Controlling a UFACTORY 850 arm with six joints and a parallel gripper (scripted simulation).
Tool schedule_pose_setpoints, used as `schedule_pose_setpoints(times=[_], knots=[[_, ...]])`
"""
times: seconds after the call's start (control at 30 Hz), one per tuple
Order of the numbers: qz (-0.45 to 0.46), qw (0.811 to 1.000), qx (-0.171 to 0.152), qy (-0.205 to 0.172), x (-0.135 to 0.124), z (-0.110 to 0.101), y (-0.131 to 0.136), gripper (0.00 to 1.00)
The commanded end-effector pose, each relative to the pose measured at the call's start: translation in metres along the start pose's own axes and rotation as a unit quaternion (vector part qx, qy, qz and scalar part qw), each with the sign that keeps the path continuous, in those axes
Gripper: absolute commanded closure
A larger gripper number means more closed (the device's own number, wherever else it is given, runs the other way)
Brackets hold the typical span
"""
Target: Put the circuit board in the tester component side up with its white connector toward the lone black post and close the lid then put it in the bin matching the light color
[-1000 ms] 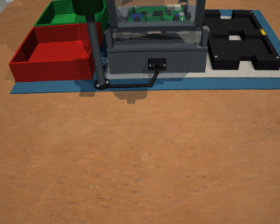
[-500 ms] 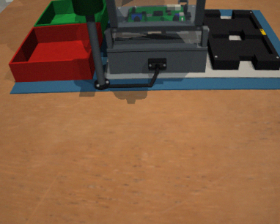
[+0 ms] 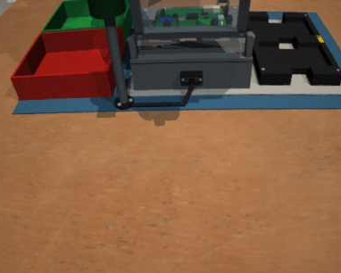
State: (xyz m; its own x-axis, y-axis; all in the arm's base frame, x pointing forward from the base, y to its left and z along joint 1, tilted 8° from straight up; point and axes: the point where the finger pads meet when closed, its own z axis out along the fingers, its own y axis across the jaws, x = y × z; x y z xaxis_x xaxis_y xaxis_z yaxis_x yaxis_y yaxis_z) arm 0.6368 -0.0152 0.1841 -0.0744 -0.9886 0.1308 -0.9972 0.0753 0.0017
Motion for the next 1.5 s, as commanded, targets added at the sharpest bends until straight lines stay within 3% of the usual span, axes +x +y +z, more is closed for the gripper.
schedule_pose_setpoints(times=[0.0, 0.9, 1.47], knots=[[0.0, 1.0, 0.001, 0.0, 0.0, -0.002, 0.001, 1.0], [0.0, 1.0, 0.001, 0.0, 0.0, -0.006, 0.029, 1.0], [0.0, 1.0, 0.001, 0.0, 0.0, -0.005, 0.07, 1.0]])
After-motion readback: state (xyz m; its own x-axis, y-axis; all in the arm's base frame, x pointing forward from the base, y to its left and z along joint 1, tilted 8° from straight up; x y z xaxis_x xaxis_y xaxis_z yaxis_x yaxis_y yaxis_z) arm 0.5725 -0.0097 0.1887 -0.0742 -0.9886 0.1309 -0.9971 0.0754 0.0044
